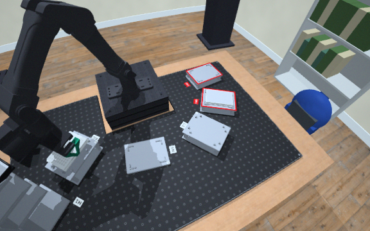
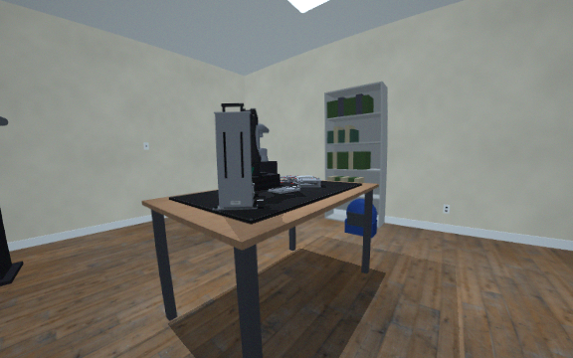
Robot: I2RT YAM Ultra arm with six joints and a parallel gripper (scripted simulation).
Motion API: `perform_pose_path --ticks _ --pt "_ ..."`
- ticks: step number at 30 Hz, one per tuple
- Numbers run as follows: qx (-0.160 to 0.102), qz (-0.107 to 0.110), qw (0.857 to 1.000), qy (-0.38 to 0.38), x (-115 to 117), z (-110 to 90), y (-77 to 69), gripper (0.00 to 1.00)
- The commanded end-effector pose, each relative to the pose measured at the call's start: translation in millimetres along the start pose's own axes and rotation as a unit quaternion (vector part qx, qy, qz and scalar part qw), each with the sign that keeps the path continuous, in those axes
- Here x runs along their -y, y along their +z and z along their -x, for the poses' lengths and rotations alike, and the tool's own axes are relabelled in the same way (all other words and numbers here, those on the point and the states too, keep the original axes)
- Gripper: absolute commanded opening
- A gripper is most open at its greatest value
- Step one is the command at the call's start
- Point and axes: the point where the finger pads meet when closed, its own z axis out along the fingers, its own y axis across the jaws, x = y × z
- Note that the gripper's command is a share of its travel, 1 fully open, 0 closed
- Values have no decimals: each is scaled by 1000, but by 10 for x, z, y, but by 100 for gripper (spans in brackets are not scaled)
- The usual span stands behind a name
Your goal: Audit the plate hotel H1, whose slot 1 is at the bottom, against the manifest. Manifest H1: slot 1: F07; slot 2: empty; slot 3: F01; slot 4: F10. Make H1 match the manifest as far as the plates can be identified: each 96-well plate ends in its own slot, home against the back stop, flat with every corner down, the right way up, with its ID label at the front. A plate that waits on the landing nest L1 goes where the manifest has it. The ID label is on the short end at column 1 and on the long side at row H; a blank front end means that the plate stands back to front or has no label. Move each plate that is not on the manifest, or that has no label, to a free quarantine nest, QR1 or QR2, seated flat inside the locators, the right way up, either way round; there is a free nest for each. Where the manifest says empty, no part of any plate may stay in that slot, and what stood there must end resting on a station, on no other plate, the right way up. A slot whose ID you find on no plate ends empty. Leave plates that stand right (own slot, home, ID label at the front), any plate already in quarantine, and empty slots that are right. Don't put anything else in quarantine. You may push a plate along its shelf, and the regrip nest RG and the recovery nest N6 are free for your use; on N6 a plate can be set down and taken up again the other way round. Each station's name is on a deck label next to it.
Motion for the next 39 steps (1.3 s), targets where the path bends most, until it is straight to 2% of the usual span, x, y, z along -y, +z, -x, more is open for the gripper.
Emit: perform_pose_path --ticks 1,39 --pt "13 -1 1000 0 6 49 -118 86" --pt "13 -1 1000 0 8 42 -459 86"
